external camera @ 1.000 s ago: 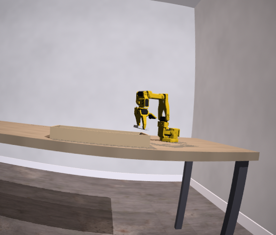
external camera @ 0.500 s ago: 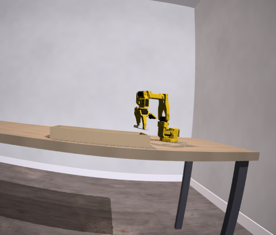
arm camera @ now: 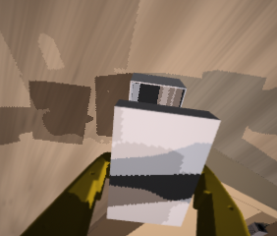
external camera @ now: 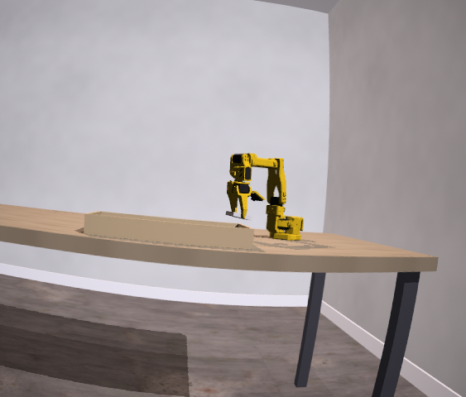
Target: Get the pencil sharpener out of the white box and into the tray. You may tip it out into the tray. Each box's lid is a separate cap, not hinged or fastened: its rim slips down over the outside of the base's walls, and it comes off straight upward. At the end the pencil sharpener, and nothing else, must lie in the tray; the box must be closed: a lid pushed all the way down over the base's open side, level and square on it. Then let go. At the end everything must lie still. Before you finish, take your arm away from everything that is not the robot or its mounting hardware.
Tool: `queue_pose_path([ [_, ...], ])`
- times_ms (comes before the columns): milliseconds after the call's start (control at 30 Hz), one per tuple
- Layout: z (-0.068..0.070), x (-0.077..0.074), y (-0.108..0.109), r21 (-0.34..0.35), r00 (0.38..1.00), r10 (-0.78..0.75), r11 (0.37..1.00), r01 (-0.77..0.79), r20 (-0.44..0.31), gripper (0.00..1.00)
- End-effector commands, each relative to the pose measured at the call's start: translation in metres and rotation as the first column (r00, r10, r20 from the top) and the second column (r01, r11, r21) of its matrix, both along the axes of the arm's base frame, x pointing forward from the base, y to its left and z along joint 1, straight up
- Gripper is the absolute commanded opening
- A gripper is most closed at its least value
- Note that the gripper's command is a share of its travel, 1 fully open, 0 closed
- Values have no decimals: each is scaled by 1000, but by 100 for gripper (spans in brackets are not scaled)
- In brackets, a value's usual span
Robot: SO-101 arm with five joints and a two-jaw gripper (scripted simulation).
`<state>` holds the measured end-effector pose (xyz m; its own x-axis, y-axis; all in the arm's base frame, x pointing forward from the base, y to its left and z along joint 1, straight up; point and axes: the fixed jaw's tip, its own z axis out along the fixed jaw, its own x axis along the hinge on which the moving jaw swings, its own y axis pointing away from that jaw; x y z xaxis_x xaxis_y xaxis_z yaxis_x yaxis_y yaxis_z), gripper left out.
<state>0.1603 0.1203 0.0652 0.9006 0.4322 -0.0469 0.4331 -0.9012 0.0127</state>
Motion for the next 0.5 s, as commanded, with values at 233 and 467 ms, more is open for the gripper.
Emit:
queue_pose_path([
  [233,7,1,4,32,999,1,999,-2,37,23],
  [467,6,1,4,32,999,1,999,-2,37,23],
])
